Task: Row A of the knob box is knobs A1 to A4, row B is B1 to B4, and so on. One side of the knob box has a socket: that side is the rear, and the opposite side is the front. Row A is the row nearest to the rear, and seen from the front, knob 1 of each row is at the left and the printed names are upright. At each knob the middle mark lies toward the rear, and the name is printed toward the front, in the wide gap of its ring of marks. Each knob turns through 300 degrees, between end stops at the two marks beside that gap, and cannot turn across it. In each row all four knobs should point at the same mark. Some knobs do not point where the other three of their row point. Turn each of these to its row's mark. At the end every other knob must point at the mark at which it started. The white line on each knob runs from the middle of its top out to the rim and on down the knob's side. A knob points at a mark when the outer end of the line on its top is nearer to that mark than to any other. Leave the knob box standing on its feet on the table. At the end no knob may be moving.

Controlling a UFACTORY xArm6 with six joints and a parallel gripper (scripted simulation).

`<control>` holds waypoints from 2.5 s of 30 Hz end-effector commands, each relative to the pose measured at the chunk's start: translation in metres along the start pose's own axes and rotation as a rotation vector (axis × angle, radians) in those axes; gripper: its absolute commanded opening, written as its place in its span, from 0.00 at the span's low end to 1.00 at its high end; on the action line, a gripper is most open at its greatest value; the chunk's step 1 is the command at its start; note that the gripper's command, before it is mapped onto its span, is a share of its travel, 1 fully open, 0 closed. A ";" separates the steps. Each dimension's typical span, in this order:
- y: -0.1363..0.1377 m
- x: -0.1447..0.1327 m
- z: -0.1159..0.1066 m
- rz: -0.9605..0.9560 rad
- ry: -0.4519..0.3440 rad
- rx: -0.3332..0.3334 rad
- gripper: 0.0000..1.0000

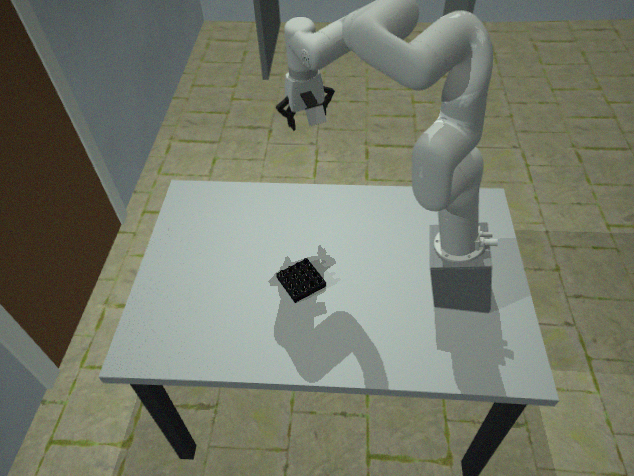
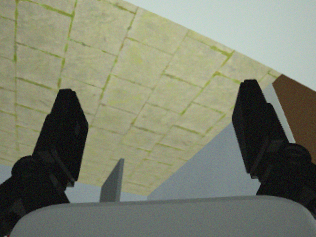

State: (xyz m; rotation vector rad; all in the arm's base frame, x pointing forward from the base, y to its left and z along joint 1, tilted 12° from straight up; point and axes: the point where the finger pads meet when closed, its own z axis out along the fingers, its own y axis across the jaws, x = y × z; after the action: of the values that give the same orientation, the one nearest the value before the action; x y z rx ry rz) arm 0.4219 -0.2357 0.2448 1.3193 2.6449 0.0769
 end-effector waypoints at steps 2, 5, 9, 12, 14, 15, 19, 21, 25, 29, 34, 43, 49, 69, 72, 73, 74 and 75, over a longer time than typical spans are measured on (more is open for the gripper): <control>0.001 -0.001 -0.002 0.000 -0.004 -0.002 1.00; 0.001 -0.001 -0.002 0.000 -0.004 -0.002 1.00; 0.001 -0.001 -0.002 0.000 -0.004 -0.002 1.00; 0.001 -0.001 -0.002 0.000 -0.004 -0.002 1.00; 0.001 -0.001 -0.002 0.000 -0.004 -0.002 1.00; 0.001 -0.001 -0.002 0.000 -0.004 -0.002 1.00; 0.001 -0.002 -0.003 0.001 -0.008 -0.003 1.00; 0.002 -0.002 -0.002 0.007 -0.008 -0.003 1.00; 0.010 0.001 0.007 0.048 -0.008 -0.001 1.00; 0.026 0.010 0.028 0.141 -0.009 0.003 1.00; 0.031 0.013 0.034 0.173 -0.009 0.004 1.00; 0.058 0.032 0.068 0.328 -0.011 0.007 1.00; 0.074 0.046 0.087 0.419 -0.012 0.007 1.00; 0.119 0.105 0.148 0.720 -0.010 -0.002 1.00; 0.119 0.105 0.148 0.720 -0.010 -0.002 1.00; 0.126 0.117 0.158 0.771 -0.009 -0.004 1.00; 0.126 0.117 0.158 0.771 -0.009 -0.004 1.00; 0.126 0.117 0.158 0.771 -0.009 -0.004 1.00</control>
State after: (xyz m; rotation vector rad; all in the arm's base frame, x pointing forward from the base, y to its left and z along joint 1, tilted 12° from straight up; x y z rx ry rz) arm 0.4779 -0.0896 0.1027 2.1650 2.0608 0.1763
